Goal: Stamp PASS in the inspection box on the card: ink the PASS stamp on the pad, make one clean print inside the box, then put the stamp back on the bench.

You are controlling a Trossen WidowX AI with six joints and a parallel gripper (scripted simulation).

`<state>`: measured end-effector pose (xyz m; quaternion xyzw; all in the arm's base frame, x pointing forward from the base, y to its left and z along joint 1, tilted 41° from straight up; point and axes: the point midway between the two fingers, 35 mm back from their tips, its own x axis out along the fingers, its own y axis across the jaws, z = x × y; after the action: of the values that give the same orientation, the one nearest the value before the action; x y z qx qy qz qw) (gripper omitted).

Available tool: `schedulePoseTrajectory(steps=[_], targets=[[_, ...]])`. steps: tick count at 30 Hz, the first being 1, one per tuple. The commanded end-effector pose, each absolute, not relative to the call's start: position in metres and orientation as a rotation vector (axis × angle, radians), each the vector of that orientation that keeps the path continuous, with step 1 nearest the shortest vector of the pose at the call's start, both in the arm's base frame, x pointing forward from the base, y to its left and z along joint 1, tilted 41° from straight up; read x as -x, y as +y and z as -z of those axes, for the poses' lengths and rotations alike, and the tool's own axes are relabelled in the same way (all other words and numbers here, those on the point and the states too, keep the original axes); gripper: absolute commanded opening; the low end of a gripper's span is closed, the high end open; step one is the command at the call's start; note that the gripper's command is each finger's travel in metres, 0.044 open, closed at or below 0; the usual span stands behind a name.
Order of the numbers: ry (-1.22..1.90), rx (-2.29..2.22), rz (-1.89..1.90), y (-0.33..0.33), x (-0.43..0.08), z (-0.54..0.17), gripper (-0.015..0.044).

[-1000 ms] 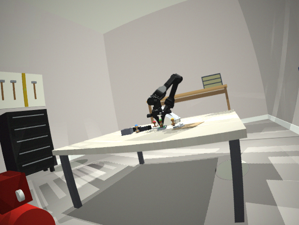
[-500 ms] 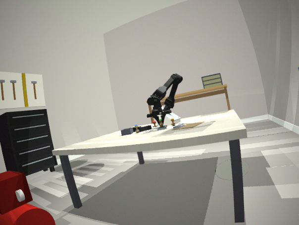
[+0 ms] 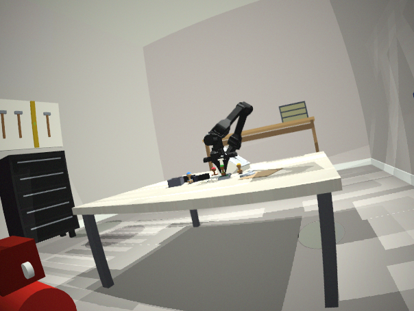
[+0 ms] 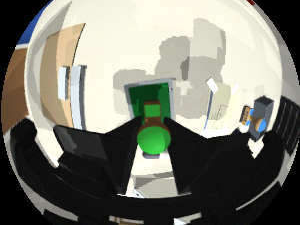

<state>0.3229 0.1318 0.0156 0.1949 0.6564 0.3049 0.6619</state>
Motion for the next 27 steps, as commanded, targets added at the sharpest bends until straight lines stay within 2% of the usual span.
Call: schedulePoseTrajectory(steps=[1, 27], targets=[[1.485, -0.44, -0.695, 0.1342, -0.3224, -0.0148, 0.0], [1.485, -0.44, -0.694, 0.1277, -0.323, -0.0224, 0.0]])
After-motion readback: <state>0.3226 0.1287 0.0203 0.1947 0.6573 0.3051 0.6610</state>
